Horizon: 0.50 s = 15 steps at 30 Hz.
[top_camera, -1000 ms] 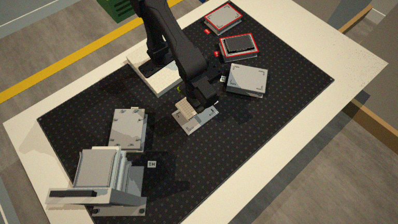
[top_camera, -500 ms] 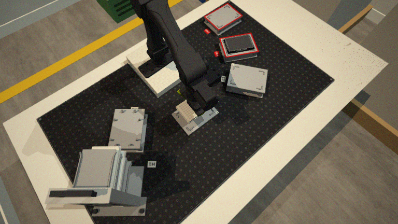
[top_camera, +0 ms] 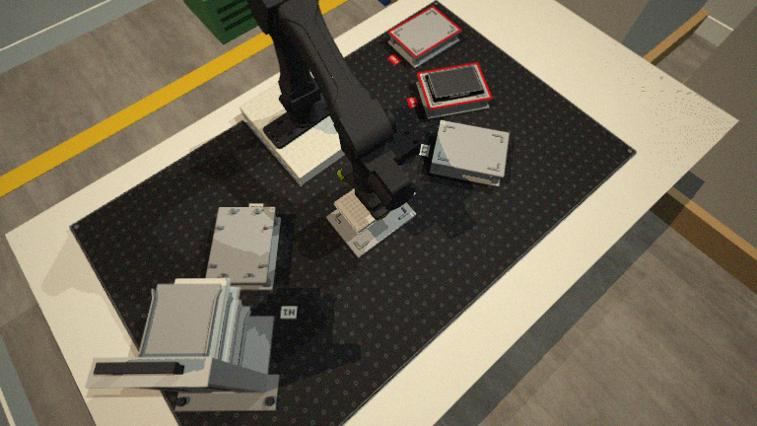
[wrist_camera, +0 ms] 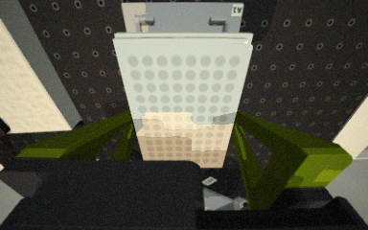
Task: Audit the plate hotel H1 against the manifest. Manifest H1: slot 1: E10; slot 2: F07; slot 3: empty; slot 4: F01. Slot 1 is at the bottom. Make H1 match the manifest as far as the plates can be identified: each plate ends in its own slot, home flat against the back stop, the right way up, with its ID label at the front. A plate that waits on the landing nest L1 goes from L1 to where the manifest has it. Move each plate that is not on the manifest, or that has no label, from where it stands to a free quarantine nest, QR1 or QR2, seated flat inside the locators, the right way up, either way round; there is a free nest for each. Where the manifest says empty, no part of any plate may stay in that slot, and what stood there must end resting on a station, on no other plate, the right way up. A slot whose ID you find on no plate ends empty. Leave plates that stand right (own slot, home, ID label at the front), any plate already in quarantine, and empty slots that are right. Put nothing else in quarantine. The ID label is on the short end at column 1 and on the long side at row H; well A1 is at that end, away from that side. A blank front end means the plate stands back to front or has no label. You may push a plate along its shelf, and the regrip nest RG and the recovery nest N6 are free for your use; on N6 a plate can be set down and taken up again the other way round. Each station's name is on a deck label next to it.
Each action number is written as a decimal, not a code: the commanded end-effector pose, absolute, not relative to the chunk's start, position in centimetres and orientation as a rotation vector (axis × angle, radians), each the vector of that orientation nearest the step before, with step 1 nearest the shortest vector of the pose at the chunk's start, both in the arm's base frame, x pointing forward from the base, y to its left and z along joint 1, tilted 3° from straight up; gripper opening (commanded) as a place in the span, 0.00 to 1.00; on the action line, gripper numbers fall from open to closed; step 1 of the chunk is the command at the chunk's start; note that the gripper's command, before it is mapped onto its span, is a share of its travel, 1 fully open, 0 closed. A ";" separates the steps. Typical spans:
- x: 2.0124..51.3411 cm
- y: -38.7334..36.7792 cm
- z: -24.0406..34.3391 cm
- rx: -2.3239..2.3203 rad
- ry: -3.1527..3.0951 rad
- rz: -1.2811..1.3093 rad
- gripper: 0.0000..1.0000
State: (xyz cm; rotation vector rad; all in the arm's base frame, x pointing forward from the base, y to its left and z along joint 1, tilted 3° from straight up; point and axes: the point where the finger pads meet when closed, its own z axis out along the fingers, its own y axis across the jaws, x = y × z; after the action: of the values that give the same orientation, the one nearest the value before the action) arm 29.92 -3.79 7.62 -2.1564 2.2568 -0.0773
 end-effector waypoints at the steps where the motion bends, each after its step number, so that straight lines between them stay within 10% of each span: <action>1: 30.1 -3.8 7.9 -2.150 2.250 -0.087 0.86; 15: 30.0 -3.8 7.2 -2.150 2.250 -0.087 0.86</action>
State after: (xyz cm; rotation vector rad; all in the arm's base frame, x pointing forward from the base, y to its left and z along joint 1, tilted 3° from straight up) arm 29.84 -3.78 7.04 -2.1565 2.2570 -0.0770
